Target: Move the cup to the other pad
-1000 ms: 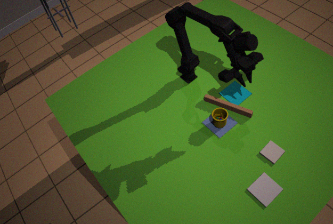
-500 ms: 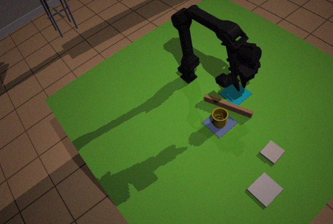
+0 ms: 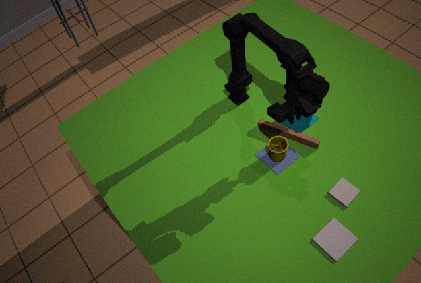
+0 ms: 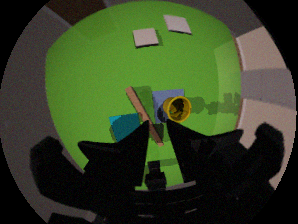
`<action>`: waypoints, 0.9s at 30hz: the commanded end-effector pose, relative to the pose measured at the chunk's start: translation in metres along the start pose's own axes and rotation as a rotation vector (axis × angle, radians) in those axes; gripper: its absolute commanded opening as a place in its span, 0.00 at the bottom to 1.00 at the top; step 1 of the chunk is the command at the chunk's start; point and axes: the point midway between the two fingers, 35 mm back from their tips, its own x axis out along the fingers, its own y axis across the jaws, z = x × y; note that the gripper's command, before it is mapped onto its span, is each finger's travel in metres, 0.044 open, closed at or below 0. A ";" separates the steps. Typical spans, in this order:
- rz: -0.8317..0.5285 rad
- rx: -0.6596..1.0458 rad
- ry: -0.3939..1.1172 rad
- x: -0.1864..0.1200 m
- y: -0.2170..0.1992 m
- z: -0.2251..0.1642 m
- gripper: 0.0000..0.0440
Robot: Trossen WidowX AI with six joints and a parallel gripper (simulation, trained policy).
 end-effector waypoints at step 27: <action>-0.021 -0.141 0.203 0.083 -0.038 -0.023 0.36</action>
